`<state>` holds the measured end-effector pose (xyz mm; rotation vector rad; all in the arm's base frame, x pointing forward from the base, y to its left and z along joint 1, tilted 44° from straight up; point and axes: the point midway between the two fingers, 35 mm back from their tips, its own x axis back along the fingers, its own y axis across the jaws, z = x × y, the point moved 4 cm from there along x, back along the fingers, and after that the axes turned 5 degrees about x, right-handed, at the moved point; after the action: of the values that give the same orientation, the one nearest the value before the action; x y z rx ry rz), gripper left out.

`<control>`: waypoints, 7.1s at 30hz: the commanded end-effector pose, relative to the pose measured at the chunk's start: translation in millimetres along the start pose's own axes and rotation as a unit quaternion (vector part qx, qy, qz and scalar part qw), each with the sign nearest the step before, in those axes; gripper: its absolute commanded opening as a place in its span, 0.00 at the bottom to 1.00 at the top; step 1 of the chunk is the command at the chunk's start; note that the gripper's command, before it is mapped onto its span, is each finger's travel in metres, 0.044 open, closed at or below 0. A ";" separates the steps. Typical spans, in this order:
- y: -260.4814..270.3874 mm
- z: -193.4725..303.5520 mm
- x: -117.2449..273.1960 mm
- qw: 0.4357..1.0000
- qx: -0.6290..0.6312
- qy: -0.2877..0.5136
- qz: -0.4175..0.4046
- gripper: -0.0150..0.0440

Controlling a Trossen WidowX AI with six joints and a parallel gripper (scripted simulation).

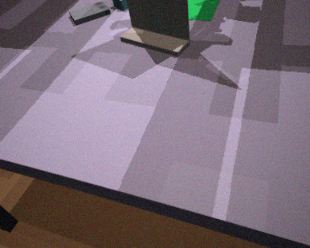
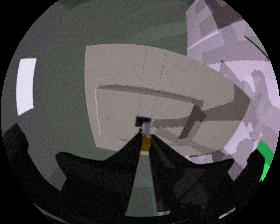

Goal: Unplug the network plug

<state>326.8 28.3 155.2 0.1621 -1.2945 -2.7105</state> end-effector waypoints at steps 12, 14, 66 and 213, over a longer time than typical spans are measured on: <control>0.1 2.2 7.1 1.000 -0.003 -0.002 0.000 0.25; 0.1 2.6 7.9 1.000 -0.003 -0.002 0.000 0.25; 0.8 10.6 27.8 1.000 -0.003 -0.002 0.001 0.25; -125.7 32.0 76.9 0.869 0.089 0.210 0.439 0.25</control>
<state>237.3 116.7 77.0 0.1322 -1.1024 -1.6675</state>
